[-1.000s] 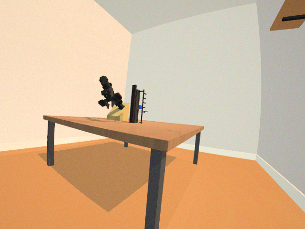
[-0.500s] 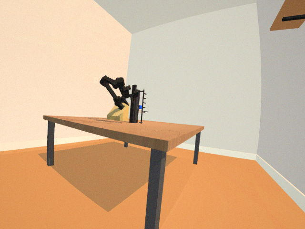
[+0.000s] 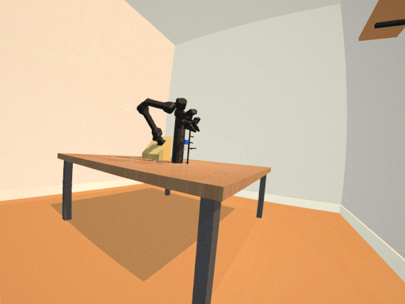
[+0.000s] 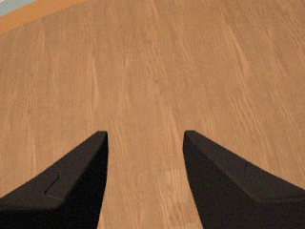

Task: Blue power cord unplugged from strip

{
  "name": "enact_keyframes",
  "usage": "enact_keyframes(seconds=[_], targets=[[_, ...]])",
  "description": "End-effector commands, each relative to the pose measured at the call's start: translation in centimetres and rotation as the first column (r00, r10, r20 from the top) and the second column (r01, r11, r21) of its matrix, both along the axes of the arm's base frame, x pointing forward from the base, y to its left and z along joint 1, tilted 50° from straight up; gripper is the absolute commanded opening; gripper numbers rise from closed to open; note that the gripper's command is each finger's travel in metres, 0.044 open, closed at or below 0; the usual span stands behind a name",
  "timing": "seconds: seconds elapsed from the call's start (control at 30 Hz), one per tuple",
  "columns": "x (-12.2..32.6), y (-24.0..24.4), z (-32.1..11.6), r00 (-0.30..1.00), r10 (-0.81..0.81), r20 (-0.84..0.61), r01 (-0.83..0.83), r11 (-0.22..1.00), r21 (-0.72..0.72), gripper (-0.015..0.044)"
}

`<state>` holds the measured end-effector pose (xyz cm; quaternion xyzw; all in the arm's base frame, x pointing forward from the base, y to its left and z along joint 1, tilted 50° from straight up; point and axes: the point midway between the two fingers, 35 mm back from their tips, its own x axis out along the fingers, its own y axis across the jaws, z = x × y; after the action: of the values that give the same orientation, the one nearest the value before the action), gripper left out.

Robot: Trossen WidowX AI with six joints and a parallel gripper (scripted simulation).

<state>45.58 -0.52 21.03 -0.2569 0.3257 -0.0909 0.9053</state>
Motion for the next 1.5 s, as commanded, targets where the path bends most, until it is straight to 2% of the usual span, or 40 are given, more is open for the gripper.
enact_keyframes(seconds=[0.0,0.27,0.43,0.67,0.83,0.9,0.97,1.47], targets=[[0.6,3.8,-1.7,0.991,0.108,-0.073,-0.113,0.991,-0.074,0.016],[0.5,12.0,-5.7,0.915,0.32,-0.247,-0.373,0.903,-0.214,0.016],[-2.7,14.4,-11.0,0.802,0.347,-0.487,-0.511,0.821,-0.255,0.016],[-8.8,14.6,-16.8,0.556,0.253,-0.792,-0.679,0.687,-0.258,0.016],[-15.3,12.5,-19.4,0.25,0.033,-0.968,-0.82,0.539,-0.194,0.016],[-17.7,11.5,-19.6,0.125,-0.08,-0.989,-0.867,0.476,-0.148,0.016],[-19.0,10.9,-19.4,0.051,-0.154,-0.987,-0.891,0.439,-0.115,0.016],[-19.0,10.4,-18.9,0.042,-0.163,-0.986,-0.894,0.434,-0.11,0.016]])
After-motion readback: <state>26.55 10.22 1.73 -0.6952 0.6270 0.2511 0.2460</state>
